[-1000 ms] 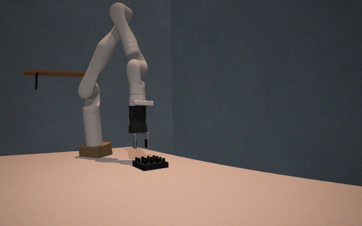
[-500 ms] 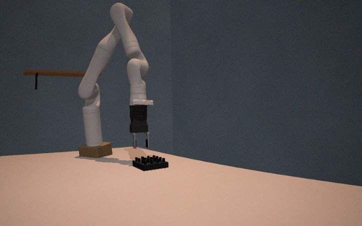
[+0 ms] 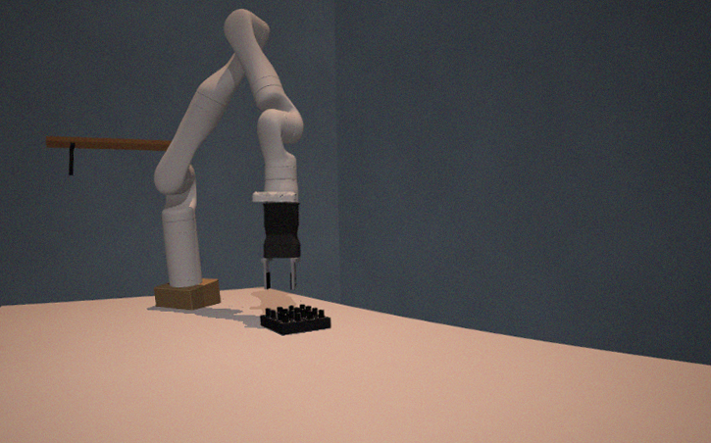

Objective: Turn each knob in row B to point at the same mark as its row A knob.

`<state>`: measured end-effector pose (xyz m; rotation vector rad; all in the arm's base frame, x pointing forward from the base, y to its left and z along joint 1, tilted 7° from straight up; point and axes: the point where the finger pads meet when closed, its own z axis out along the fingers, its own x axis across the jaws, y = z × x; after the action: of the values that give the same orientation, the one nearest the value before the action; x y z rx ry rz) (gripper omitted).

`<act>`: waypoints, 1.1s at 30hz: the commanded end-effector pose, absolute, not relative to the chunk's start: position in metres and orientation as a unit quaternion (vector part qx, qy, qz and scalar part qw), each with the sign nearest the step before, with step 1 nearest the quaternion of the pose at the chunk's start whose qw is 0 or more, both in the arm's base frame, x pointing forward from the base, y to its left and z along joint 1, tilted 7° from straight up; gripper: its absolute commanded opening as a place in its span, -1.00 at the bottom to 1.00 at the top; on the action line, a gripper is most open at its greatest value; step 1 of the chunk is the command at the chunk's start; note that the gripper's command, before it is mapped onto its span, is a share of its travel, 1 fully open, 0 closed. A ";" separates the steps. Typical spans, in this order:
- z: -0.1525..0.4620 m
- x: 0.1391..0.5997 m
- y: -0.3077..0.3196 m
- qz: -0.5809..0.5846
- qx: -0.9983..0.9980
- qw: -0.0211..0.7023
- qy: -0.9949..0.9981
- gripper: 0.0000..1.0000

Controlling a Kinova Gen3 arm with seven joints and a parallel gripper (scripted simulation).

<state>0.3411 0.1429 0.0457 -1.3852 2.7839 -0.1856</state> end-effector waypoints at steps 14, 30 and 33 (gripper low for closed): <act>0.058 0.370 0.156 -0.055 -0.119 0.033 0.991 1.00; 0.063 0.380 0.165 -0.043 -0.003 0.042 0.998 1.00; 0.063 0.380 0.165 -0.043 -0.003 0.042 0.998 -0.07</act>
<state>0.3808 0.1628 0.0627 -0.0300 3.0535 -0.1384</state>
